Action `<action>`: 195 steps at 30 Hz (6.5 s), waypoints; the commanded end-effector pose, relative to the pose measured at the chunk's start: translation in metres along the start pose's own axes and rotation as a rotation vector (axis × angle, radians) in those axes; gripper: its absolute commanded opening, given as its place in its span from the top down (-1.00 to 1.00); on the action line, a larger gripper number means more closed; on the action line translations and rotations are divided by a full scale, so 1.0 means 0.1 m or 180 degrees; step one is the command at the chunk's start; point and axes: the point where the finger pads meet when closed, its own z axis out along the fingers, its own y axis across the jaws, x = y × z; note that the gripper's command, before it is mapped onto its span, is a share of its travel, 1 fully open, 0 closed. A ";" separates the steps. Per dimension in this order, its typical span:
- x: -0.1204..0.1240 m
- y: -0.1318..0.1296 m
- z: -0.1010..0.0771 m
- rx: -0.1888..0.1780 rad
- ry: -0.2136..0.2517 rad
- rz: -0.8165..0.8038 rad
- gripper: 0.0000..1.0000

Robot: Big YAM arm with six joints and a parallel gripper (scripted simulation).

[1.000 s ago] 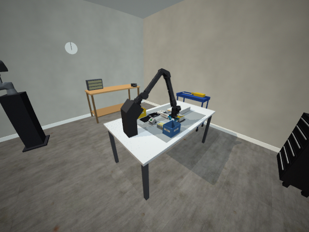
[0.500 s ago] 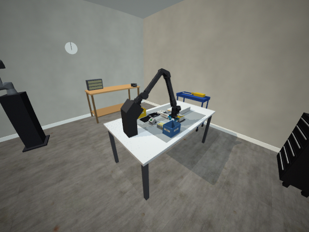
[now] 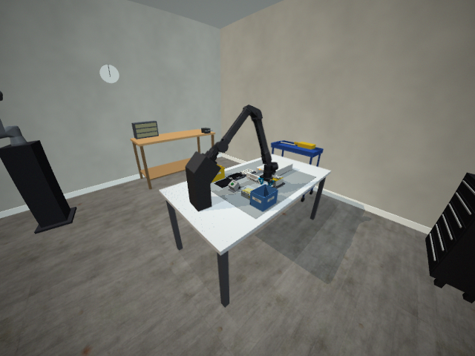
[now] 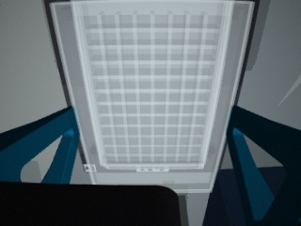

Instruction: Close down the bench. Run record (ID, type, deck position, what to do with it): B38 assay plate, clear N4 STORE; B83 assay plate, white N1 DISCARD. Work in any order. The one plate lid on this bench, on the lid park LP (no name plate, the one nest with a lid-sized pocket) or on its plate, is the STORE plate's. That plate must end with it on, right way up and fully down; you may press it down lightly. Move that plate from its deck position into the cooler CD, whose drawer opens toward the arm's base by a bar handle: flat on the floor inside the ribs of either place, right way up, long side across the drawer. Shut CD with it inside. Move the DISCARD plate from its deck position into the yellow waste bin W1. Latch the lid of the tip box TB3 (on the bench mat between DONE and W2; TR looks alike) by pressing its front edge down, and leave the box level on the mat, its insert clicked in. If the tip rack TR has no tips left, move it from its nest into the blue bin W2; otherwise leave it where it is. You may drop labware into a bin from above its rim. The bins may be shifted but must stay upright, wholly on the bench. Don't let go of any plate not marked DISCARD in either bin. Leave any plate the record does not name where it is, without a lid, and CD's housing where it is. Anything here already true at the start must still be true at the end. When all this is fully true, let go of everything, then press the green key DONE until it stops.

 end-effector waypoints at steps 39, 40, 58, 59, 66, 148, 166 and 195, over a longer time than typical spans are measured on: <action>-0.03 0.03 0.05 -0.0015 0.0022 0.0018 1.00; -0.03 0.03 0.05 -0.0015 0.0022 0.0018 1.00; -0.09 0.00 0.08 0.0010 -0.0039 0.0011 1.00; -0.09 0.00 0.08 0.0010 -0.0040 0.0010 1.00; -0.09 0.02 0.11 0.0003 -0.0041 0.0003 1.00; -0.04 0.00 0.13 0.0000 -0.0004 0.0016 1.00; -0.04 0.00 0.13 0.0001 -0.0004 0.0016 1.00; -0.06 0.01 0.20 0.0003 -0.0022 0.0012 1.00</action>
